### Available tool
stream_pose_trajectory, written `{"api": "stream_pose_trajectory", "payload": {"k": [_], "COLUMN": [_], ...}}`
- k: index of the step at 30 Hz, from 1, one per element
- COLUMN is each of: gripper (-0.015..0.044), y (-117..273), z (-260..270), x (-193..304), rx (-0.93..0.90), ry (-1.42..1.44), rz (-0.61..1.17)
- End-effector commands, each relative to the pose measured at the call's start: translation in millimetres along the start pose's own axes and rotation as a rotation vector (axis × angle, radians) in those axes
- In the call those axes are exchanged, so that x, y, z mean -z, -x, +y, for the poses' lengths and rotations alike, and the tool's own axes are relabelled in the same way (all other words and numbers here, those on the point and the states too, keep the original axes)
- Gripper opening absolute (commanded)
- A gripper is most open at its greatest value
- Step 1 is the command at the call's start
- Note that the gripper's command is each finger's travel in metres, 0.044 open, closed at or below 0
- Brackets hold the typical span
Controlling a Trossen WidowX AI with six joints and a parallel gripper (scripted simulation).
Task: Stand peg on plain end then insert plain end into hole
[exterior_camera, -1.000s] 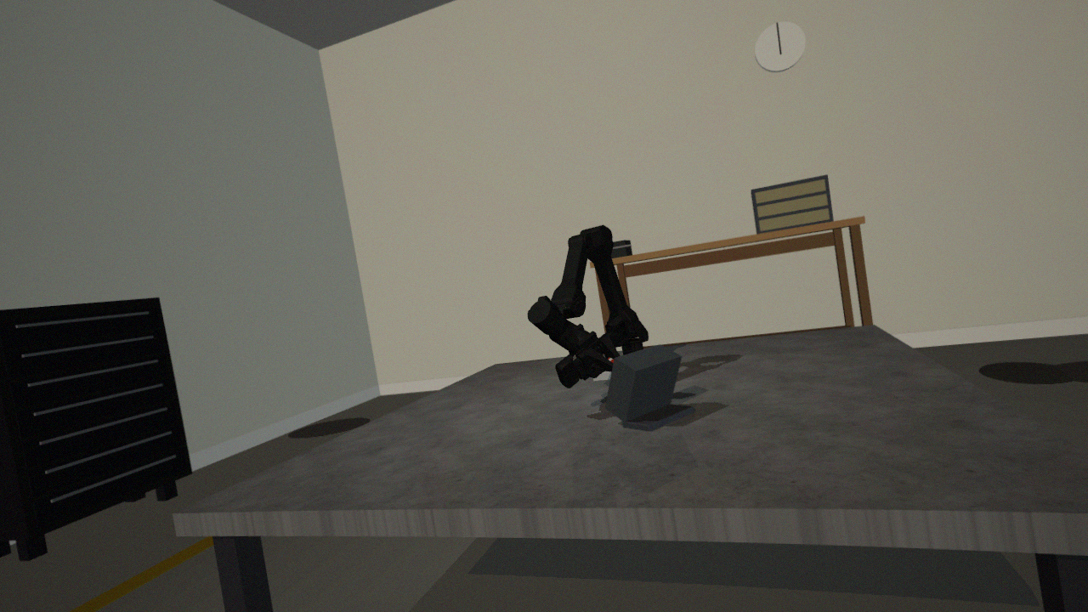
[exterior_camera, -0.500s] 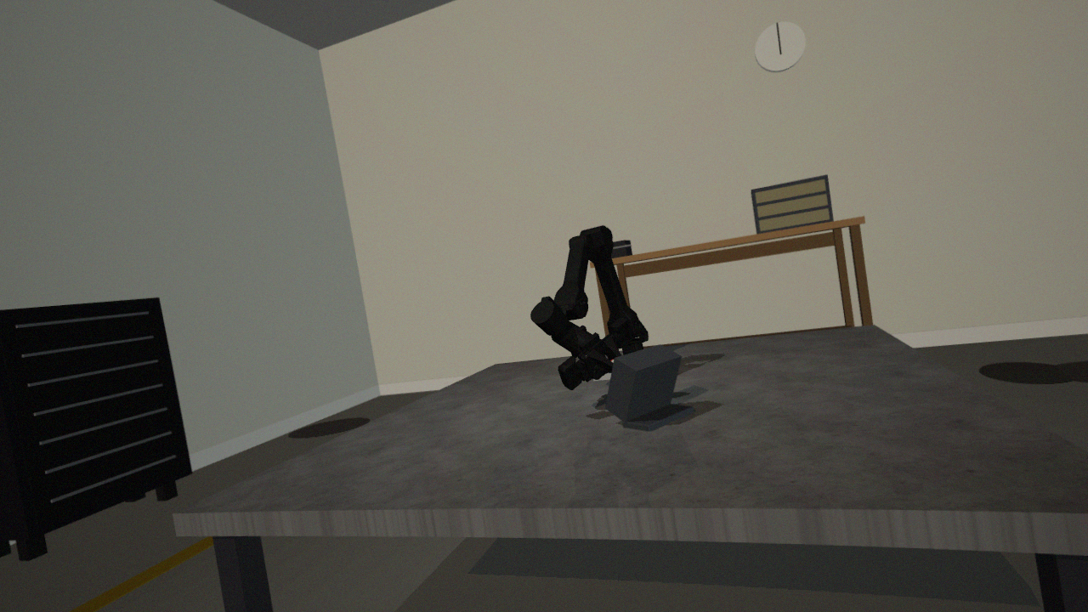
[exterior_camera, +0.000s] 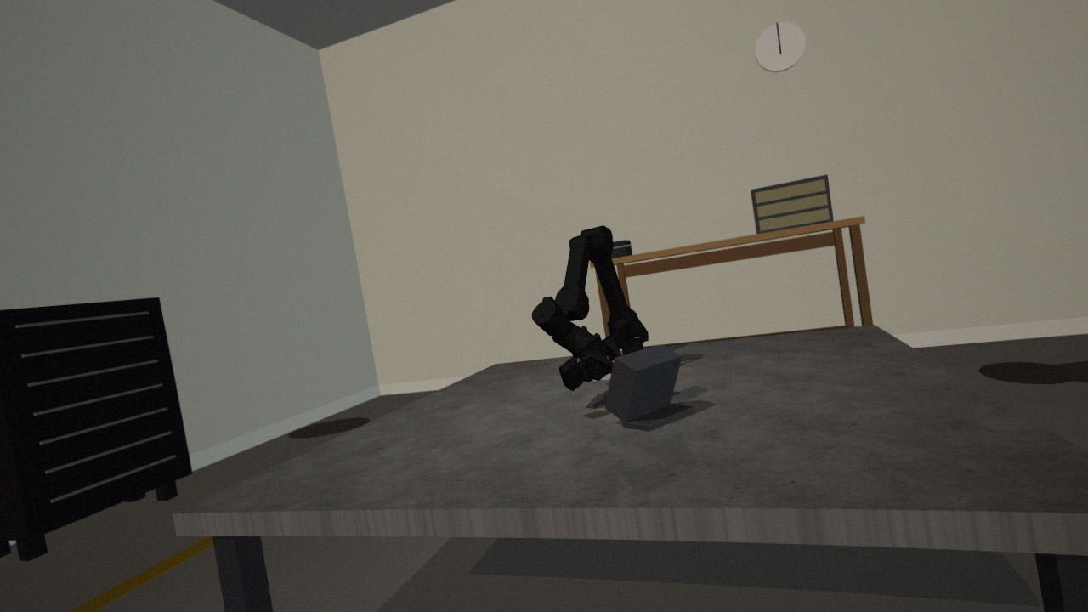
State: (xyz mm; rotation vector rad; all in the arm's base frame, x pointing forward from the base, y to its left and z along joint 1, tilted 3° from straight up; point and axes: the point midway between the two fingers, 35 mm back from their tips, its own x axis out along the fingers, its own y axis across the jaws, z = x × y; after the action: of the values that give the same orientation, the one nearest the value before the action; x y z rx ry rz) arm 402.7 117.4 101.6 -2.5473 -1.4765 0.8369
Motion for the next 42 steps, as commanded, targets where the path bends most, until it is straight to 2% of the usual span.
{"api": "stream_pose_trajectory", "payload": {"k": [1,18,42], "gripper": [0.0,0.044,0.044], "y": [0.2,3.9,40.3], "z": [0.0,0.8,6.9], "x": [0.1,0.0,-2.9], "rx": [0.0,-0.001,-0.004], "ry": [0.0,0.0,-0.007], "rz": [0.0,-0.003,-0.023]}}
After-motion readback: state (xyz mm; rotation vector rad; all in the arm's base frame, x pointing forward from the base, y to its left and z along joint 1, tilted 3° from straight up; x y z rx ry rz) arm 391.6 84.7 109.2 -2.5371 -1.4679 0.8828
